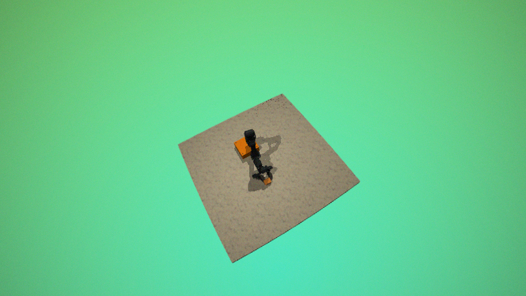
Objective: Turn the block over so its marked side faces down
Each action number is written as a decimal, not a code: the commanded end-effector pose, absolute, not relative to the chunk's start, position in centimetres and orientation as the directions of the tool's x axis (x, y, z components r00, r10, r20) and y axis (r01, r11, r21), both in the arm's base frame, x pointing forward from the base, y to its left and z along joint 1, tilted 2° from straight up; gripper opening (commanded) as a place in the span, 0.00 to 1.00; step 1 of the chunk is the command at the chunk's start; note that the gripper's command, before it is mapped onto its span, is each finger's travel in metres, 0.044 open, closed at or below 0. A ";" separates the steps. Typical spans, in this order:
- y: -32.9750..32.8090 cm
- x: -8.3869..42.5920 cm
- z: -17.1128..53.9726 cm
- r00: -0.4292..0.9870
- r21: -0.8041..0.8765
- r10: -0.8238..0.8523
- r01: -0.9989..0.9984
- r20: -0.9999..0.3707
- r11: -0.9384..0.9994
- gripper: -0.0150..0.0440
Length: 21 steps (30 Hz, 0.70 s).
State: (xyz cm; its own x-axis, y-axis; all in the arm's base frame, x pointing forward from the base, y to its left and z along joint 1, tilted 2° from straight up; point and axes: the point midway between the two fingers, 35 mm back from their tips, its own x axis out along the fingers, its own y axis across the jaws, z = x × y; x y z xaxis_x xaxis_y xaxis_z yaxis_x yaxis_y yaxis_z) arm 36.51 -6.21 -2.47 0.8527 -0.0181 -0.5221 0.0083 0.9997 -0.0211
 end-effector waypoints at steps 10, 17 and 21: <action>-5.8 34.7 -2.5 0.901 -0.016 -0.008 0.001 -0.433 1.000 0.25; -5.8 34.7 -2.3 0.905 -0.016 -0.008 0.001 -0.425 1.000 0.25; -5.8 34.7 -2.3 0.905 -0.016 -0.008 0.001 -0.425 1.000 0.25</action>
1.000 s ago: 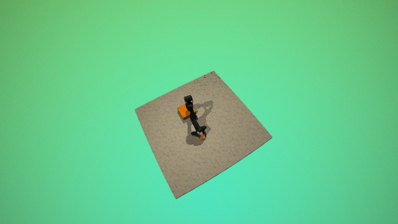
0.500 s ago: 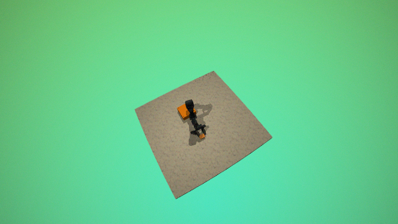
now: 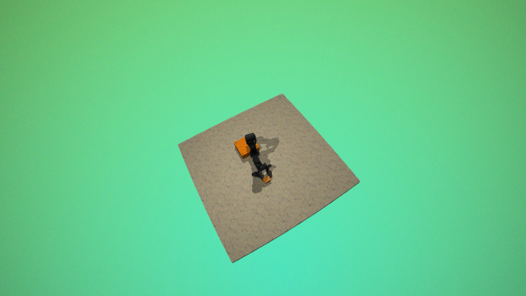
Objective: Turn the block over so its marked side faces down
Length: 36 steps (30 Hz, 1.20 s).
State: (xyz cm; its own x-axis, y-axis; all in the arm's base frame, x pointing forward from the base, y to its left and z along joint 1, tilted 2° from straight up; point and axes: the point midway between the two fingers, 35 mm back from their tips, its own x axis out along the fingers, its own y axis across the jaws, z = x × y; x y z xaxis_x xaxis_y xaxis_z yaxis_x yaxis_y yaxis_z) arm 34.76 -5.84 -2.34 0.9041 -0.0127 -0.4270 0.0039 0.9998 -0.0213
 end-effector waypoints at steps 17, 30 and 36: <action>-5.8 34.7 -2.3 0.905 -0.016 -0.008 0.001 -0.425 1.000 0.83; -5.8 34.7 -2.3 0.905 -0.016 -0.008 0.001 -0.425 1.000 1.00; -5.8 34.7 -2.3 0.905 -0.016 -0.008 0.001 -0.425 1.000 1.00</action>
